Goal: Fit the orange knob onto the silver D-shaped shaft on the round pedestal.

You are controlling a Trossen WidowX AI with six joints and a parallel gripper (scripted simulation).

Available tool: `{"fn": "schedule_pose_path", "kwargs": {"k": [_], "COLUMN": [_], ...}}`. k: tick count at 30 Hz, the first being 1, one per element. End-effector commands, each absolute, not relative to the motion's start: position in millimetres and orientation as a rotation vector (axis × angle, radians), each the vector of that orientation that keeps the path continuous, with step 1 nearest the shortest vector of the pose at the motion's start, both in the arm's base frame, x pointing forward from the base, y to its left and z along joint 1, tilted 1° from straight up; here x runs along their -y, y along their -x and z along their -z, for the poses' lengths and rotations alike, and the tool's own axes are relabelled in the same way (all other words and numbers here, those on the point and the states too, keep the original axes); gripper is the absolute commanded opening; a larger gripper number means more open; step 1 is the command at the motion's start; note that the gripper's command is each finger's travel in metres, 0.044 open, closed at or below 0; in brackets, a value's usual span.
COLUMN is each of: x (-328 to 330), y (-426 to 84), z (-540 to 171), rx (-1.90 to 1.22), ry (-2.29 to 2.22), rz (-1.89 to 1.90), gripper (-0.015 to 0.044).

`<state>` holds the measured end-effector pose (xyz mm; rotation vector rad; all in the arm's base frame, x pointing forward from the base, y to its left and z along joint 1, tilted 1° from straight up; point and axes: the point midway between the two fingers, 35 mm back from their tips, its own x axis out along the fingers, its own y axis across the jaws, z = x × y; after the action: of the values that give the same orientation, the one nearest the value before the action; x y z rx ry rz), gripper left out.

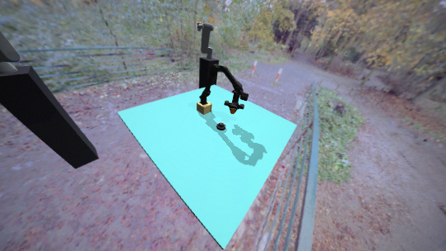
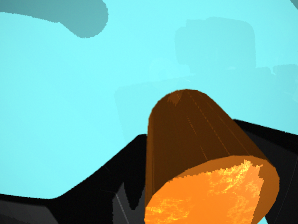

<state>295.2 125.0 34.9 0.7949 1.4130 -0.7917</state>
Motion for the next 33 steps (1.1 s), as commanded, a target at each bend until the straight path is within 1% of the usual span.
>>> {"fn": "schedule_pose_path", "kwargs": {"k": [1,16,20,33], "x": [-126.1,-125.4,-123.1,-84.9], "y": [-297.1,-295.5,-295.7,-308.9], "z": [-49.2,-94.6,-94.5,-83.3], "rx": [-1.406,-1.403,-1.403,-1.397], "ry": [-0.807,-0.818,-0.818,-0.834], "rz": [0.789,0.813,0.813,0.832], "gripper": [0.0,0.0,0.0,0.0]}}
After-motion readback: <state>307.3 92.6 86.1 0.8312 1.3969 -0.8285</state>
